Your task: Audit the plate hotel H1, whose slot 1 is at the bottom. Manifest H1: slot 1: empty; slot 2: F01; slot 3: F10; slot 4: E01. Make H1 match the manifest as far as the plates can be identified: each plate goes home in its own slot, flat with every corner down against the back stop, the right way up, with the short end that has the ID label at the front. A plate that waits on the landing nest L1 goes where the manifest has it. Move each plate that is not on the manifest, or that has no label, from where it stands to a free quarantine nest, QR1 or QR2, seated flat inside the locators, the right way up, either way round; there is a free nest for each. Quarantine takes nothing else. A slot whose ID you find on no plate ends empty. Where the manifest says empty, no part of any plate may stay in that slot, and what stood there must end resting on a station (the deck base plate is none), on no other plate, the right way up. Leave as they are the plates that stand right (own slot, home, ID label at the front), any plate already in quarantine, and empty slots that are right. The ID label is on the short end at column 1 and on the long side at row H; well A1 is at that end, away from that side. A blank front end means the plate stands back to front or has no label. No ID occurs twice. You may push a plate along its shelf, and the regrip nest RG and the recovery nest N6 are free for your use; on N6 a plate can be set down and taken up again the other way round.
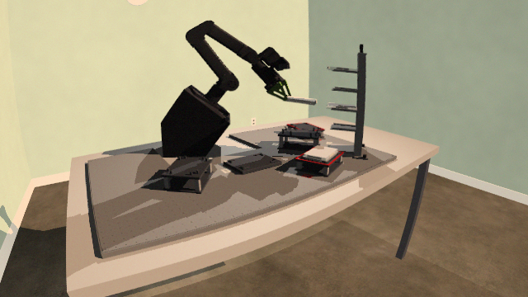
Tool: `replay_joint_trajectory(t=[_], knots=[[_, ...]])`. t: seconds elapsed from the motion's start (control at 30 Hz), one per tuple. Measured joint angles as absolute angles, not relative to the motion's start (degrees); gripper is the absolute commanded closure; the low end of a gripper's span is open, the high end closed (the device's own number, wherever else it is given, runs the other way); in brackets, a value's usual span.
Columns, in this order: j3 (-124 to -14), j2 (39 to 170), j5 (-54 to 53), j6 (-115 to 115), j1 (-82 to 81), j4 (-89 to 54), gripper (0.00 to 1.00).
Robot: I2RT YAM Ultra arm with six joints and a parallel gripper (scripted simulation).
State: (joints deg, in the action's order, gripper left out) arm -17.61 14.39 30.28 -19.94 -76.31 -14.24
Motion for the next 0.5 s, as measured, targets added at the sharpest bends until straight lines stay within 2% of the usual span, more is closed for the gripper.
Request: replay_joint_trajectory(t=[0.5], knots=[[-20.58, 12.80, 31.88, -20.32, -77.97, -18.94, 0.14]])
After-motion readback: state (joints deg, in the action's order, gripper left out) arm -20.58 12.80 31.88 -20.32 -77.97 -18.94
